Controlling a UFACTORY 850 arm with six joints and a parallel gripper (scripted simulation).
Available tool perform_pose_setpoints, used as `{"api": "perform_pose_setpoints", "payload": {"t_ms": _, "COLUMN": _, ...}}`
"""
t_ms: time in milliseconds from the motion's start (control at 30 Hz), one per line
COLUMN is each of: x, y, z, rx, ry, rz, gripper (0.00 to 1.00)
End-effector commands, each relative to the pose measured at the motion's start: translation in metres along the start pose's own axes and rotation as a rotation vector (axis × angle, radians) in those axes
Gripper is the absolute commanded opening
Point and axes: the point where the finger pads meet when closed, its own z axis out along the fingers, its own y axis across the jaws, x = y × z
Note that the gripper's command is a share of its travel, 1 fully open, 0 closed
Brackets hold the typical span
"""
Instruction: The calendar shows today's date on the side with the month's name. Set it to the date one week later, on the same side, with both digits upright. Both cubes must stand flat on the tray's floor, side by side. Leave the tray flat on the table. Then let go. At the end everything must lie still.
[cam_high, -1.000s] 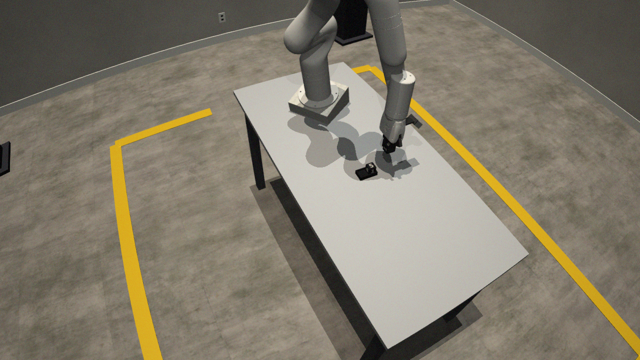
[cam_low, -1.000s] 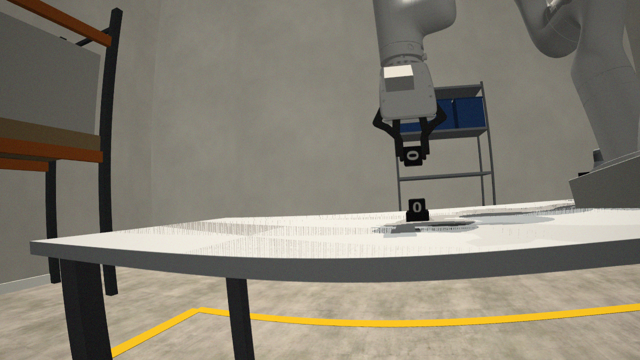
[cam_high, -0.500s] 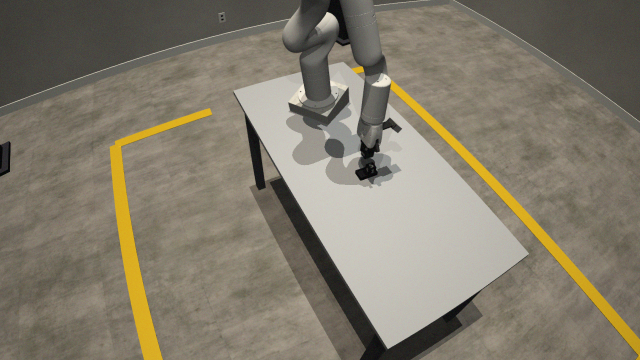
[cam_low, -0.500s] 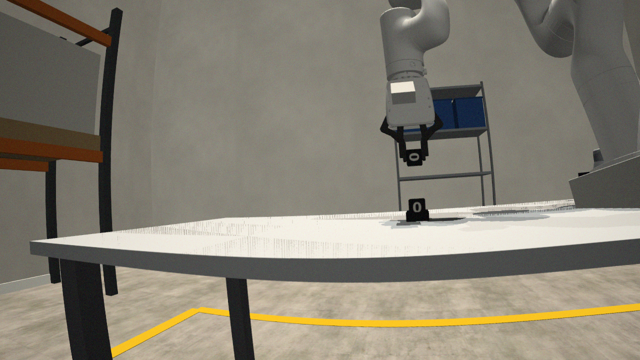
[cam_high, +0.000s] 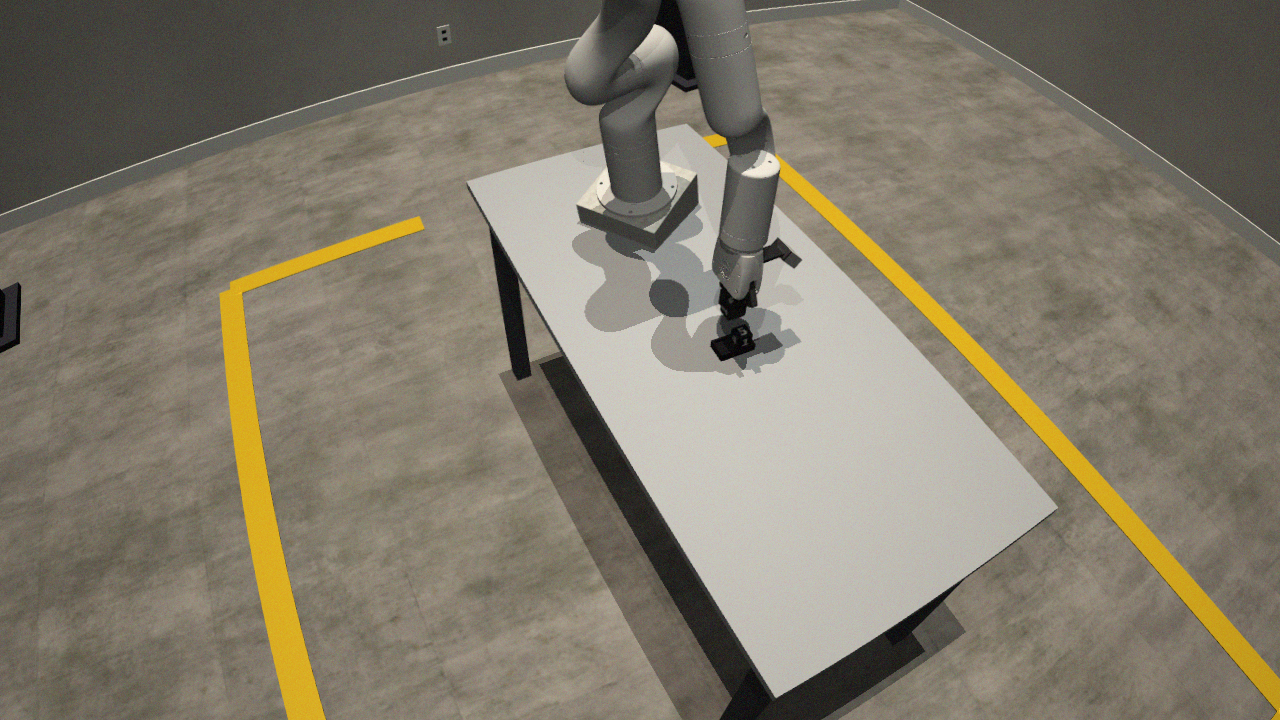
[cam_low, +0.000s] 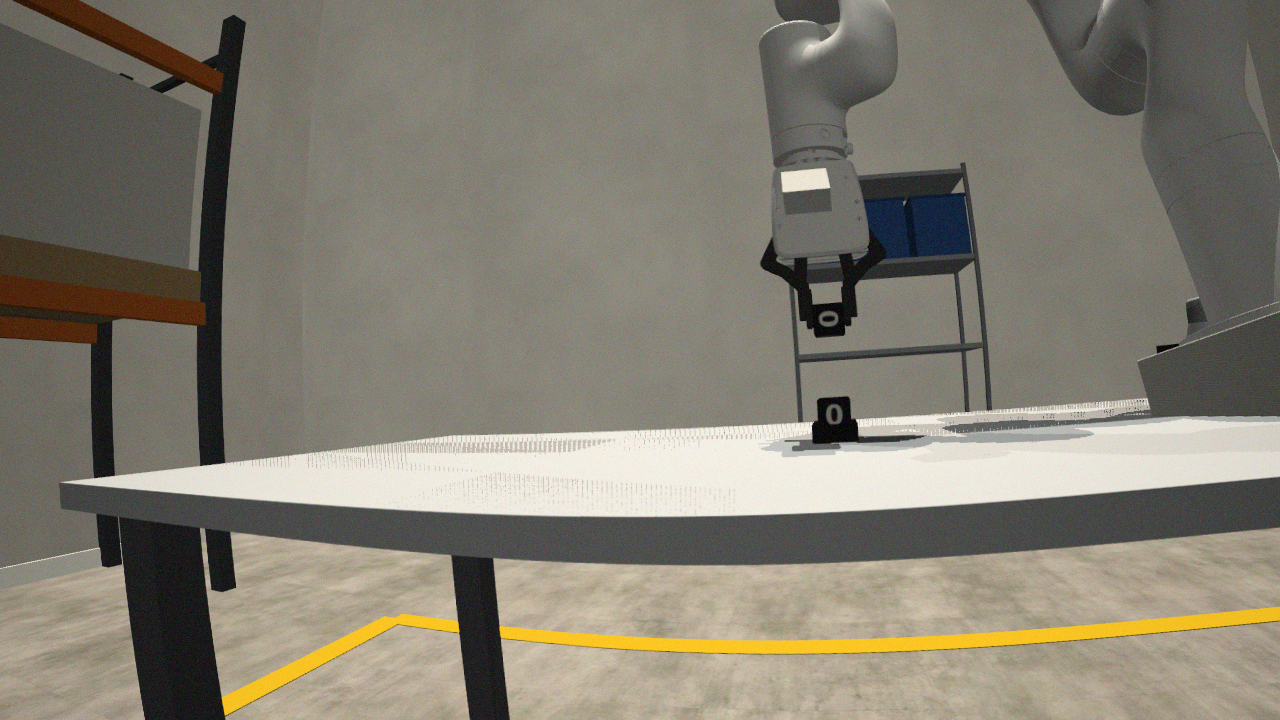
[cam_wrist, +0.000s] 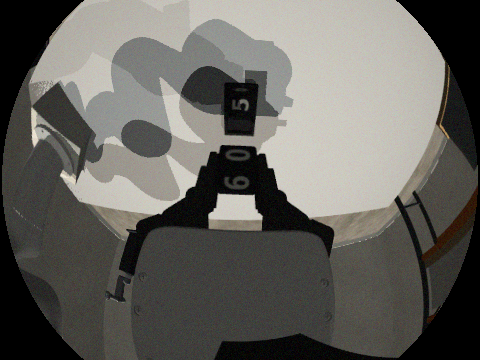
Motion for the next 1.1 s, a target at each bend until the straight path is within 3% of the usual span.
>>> {"api": "perform_pose_setpoints", "payload": {"t_ms": 0, "x": 0.000, "y": 0.001, "z": 0.011, "rx": -0.002, "ry": 0.000, "rz": 0.000, "gripper": 0.29}}
{"api": "perform_pose_setpoints", "payload": {"t_ms": 567, "x": 0.000, "y": 0.001, "z": 0.052, "rx": -0.002, "ry": 0.000, "rz": 0.000, "gripper": 0.29}}
{"api": "perform_pose_setpoints", "payload": {"t_ms": 1067, "x": 0.000, "y": 0.001, "z": 0.058, "rx": -0.002, "ry": 0.000, "rz": 0.000, "gripper": 0.29}}
